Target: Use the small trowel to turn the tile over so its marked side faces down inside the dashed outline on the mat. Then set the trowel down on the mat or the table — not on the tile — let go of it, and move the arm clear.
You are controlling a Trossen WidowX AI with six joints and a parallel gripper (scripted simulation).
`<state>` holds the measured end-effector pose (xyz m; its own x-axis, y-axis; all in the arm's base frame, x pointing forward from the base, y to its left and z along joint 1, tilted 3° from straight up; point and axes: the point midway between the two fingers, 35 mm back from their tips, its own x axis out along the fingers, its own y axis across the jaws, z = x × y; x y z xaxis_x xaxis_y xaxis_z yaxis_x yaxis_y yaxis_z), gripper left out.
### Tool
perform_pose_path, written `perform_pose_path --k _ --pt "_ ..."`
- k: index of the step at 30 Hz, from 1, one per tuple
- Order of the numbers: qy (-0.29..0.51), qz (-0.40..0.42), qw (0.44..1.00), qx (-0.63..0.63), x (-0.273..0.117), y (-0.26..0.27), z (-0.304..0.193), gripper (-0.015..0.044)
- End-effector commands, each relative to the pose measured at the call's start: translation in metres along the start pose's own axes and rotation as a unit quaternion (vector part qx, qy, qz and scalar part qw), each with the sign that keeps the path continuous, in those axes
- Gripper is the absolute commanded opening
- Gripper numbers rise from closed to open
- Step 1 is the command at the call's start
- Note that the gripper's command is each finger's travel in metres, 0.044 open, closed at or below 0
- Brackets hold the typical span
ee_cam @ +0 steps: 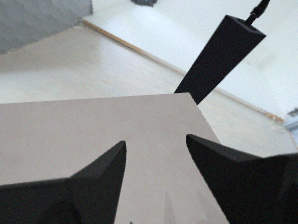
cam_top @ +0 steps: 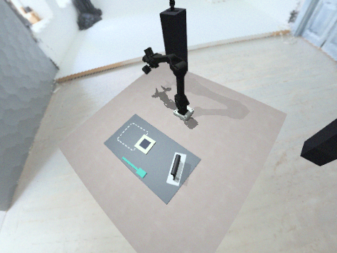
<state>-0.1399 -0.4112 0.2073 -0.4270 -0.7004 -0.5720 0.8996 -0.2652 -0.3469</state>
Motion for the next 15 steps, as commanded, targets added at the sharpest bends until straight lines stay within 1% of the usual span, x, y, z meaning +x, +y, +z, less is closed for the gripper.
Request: perform_pose_path --k 1,7,10,15 --pt "-0.002 0.067 0.997 -0.034 -0.009 0.061 0.016 0.0270" --pt "0.000 0.154 0.984 -0.088 -0.036 0.145 0.027 0.0270" --pt "-0.016 0.185 0.975 -0.124 -0.060 0.176 0.030 0.0270" --pt "-0.012 0.236 0.958 -0.164 -0.087 0.228 0.027 0.0270"
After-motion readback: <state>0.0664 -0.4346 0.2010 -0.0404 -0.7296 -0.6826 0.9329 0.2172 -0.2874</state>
